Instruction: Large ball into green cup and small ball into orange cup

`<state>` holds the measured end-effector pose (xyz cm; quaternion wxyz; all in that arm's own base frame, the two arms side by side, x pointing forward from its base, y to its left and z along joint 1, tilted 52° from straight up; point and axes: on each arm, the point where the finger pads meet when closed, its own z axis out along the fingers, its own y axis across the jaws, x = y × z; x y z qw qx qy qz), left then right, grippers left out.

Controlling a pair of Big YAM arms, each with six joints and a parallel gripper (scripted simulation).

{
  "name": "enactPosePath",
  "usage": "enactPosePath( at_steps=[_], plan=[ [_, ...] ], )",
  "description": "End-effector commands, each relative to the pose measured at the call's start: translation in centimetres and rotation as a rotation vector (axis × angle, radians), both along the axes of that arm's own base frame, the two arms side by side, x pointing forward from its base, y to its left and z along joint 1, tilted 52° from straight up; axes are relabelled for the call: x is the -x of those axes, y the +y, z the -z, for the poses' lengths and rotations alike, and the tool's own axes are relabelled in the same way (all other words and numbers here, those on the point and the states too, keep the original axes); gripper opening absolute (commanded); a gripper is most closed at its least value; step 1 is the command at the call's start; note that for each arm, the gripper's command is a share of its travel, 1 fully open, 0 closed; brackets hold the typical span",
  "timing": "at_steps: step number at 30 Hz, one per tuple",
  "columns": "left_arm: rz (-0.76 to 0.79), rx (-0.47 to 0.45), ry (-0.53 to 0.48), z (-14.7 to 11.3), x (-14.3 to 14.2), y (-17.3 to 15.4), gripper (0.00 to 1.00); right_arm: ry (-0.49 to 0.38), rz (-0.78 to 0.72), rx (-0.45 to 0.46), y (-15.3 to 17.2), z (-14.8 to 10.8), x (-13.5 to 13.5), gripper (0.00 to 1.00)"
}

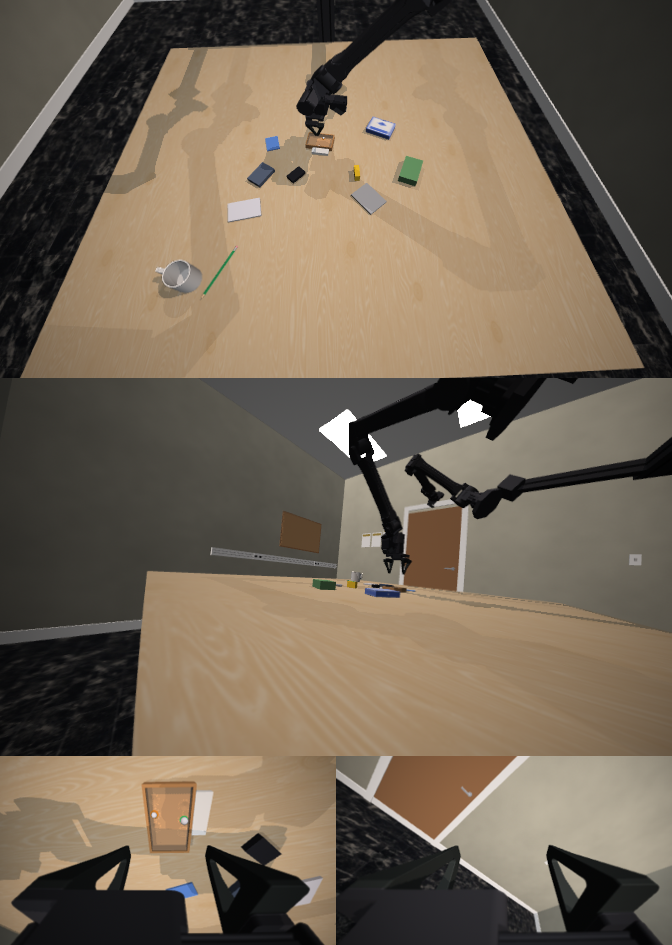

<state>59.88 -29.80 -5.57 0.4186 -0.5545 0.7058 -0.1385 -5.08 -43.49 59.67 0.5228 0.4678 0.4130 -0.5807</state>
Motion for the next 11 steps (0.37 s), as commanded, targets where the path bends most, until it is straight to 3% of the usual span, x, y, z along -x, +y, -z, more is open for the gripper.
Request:
enactPosePath(
  at_steps=[1, 11],
  plan=[
    [-0.013, 0.015, -0.010, -1.02, -0.09, 0.12, 0.87, 0.015, 0.022, 0.044, 1.06, -2.91, 0.72, 1.00],
    [-0.013, 0.015, -0.010, -1.02, -0.09, 0.12, 0.87, 0.015, 0.022, 0.044, 1.06, -2.91, 0.72, 1.00]
  ],
)
